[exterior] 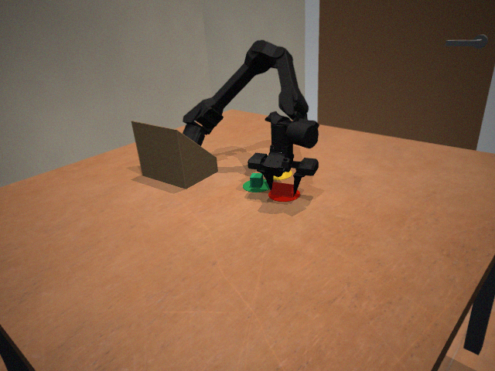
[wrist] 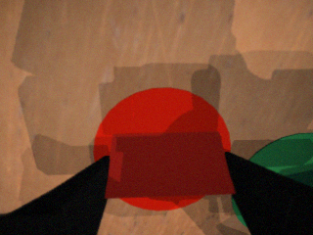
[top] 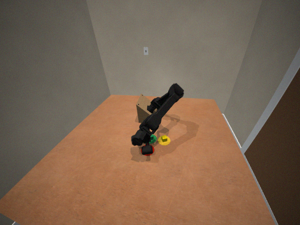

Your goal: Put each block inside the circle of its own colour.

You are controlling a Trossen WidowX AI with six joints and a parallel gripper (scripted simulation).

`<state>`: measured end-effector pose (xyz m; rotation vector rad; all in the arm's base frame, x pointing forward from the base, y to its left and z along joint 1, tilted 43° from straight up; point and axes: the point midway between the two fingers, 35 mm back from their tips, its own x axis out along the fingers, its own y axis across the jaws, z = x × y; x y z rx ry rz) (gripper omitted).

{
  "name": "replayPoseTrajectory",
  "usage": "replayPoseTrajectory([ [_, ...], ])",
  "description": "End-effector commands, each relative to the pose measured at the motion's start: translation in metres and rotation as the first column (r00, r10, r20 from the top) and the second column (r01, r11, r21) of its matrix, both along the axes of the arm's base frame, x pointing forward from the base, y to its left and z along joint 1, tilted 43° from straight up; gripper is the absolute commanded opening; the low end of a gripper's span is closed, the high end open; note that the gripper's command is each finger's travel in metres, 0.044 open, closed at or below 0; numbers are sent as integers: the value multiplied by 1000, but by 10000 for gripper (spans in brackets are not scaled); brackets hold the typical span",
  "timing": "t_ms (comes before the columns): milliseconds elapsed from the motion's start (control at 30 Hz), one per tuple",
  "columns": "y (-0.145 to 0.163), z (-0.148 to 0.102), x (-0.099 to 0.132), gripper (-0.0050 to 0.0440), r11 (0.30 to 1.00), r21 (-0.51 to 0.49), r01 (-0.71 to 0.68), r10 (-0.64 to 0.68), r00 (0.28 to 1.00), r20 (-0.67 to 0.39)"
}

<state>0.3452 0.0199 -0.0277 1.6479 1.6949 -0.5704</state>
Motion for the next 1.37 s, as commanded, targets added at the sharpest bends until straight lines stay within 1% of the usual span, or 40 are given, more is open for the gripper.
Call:
replayPoseTrajectory([
  [0, -2, 7, 5, 270, 1000, -6, 3, -3, 1000, 26],
  [100, -2, 7, 5, 270, 1000, -6, 3, -3, 1000, 26],
  [200, -2, 7, 5, 342, 1000, -6, 3, -3, 1000, 26],
  [267, -2, 7, 5, 342, 1000, -6, 3, -3, 1000, 26],
  [300, -2, 7, 5, 360, 1000, -6, 3, -3, 1000, 26],
  [667, -2, 7, 5, 360, 1000, -6, 3, -3, 1000, 26],
  [700, -6, 13, 9, 360, 1000, -12, 3, -3, 999, 45],
  [767, -14, 20, 10, 360, 1000, -18, 4, -3, 999, 46],
  [833, -14, 20, 10, 360, 1000, -18, 4, -3, 999, 46],
  [933, -40, 45, 10, 360, 1000, -23, 6, -5, 999, 46],
  [967, -54, 56, 15, 360, 999, -39, 8, -5, 996, 84],
  [1133, -72, 78, 9, 360, 999, -36, 9, -6, 997, 72],
  [1167, -75, 78, 6, 360, 1000, -29, 8, -7, 998, 55],
  [1233, -80, 87, 1, 360, 1000, -21, 8, -7, 999, 40],
  [1333, -83, 93, -1, 360, 1000, -19, 8, -7, 999, 38],
])
